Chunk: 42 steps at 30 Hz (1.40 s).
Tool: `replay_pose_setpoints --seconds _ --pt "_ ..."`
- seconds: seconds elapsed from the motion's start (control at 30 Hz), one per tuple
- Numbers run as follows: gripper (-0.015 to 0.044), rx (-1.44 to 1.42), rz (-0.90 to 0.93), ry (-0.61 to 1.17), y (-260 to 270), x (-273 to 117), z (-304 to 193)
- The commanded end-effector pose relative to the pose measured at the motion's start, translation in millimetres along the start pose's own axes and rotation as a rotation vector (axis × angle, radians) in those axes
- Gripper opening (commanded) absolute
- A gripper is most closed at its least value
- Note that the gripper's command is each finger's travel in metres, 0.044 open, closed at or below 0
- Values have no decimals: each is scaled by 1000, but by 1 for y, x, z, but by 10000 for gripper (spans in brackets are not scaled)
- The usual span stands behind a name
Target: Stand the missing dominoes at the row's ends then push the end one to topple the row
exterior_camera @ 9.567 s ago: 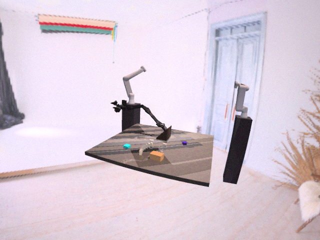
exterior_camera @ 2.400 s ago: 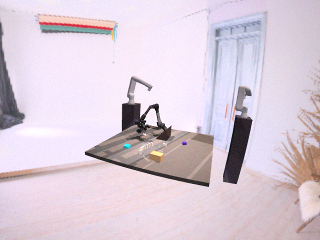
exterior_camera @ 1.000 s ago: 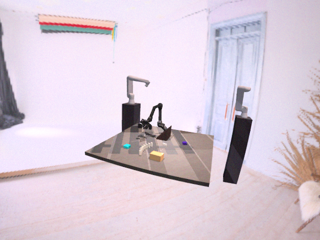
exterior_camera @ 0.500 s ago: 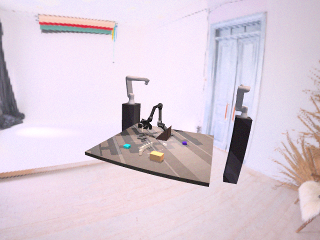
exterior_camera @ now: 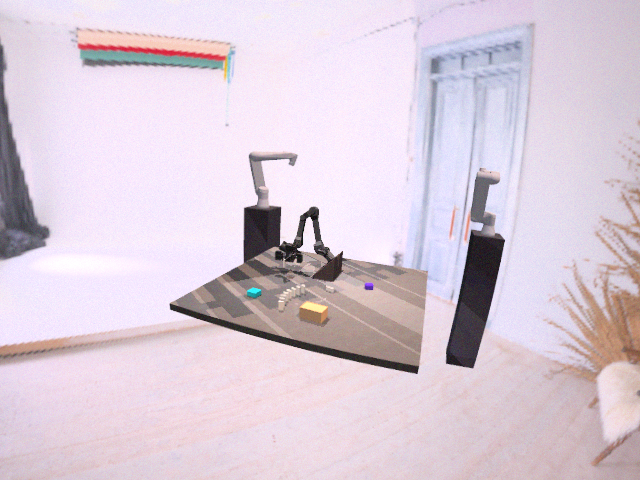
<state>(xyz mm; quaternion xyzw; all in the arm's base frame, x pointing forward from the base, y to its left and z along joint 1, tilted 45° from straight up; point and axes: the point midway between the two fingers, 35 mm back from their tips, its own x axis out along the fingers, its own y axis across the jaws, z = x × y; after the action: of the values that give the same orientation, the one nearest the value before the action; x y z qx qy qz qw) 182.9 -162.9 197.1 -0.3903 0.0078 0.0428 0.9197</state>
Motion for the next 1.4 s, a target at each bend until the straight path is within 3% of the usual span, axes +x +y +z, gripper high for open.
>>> replay_pose_setpoints --seconds 0.0,1.03,1.37 --pt "25 -6 1 -2 -2 1 -8" --pt "25 0 0 -1 6 5 -81" --pt "25 0 0 -1 7 5 -83"
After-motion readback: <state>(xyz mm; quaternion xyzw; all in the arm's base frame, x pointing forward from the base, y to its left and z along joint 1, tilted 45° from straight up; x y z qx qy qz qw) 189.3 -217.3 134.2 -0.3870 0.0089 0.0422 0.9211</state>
